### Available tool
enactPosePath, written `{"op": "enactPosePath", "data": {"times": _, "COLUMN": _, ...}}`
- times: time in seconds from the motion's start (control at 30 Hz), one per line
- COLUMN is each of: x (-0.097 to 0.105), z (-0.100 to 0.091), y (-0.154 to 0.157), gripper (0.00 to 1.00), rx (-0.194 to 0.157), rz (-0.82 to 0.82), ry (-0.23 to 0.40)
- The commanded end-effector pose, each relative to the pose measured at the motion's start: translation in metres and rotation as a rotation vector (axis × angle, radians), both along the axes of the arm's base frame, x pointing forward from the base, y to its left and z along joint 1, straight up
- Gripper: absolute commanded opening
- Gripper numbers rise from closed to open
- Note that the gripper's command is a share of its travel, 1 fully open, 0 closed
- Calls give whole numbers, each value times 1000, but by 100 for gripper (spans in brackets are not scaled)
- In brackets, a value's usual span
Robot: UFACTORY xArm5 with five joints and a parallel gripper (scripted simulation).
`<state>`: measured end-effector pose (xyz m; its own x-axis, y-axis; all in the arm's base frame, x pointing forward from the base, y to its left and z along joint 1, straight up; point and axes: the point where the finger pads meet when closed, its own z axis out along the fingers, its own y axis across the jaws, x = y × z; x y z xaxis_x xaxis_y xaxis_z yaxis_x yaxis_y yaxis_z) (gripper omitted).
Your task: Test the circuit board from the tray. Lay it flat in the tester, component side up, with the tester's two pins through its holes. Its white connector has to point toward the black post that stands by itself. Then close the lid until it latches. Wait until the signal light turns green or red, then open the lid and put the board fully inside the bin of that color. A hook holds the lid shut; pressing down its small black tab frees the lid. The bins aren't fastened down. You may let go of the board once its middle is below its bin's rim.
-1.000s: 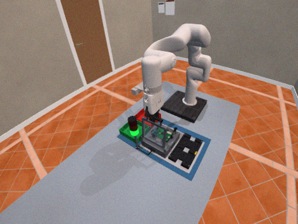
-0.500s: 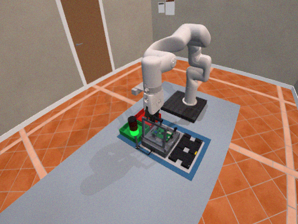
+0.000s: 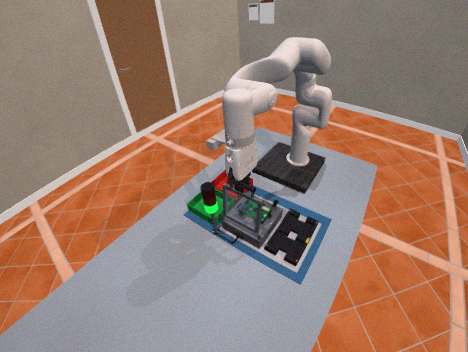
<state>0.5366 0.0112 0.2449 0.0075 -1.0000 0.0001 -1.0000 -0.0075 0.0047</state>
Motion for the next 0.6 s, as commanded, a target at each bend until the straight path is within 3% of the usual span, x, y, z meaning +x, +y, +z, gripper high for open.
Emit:
{"op": "enactPosePath", "data": {"times": 0.0, "x": 1, "z": 2, "y": 0, "gripper": 28, "rx": 0, "rz": 0, "ry": -5}}
{"op": "enactPosePath", "data": {"times": 0.03, "x": 1, "z": 2, "y": 0, "gripper": 28, "rx": 0, "rz": 0, "ry": -5}}
{"op": "enactPosePath", "data": {"times": 0.07, "x": 1, "z": 2, "y": 0, "gripper": 0, "rx": 0, "rz": 0, "ry": -5}}
{"op": "enactPosePath", "data": {"times": 0.57, "x": 1, "z": 2, "y": 0, "gripper": 0, "rx": 0, "rz": 0, "ry": -5}}
